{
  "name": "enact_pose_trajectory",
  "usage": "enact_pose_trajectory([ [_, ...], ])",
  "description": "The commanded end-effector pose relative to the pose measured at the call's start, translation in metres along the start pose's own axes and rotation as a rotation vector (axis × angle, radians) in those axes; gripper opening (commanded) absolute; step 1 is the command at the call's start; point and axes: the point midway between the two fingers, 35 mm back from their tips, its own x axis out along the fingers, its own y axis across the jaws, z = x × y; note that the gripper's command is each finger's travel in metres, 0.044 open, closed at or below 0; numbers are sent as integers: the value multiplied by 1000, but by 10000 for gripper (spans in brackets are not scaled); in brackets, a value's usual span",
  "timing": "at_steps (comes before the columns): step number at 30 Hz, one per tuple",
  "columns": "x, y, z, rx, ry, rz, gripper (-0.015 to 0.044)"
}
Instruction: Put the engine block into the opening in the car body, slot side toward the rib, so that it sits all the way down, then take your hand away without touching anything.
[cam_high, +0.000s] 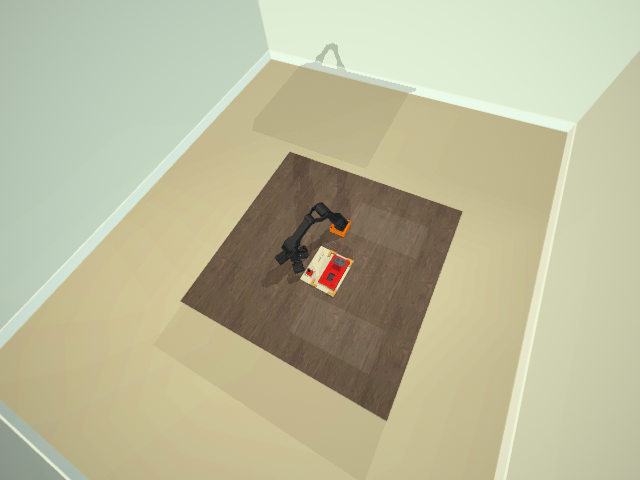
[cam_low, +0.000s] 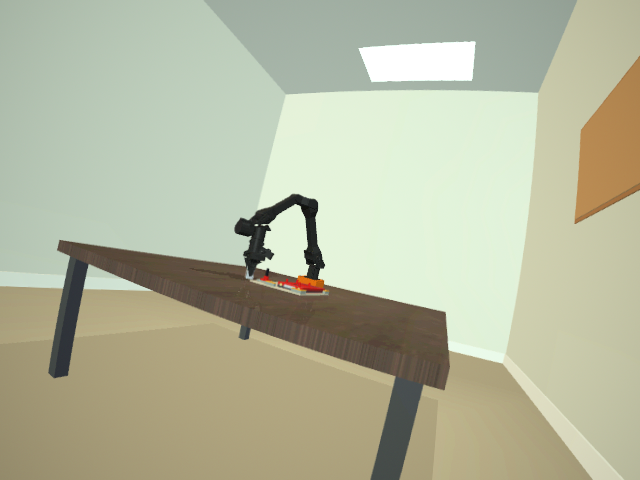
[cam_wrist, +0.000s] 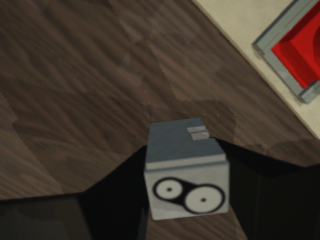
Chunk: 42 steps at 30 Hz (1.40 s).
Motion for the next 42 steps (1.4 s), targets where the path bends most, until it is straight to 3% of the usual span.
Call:
enact_pose_trajectory([
  [1, 8, 1, 1, 4, -5, 4, 0],
  [6, 8, 1, 1, 4, -5, 4, 0],
  [23, 2, 0, 0, 0, 3, 0, 440],
  [42, -41, -1, -3, 7, 5, 0, 440],
])
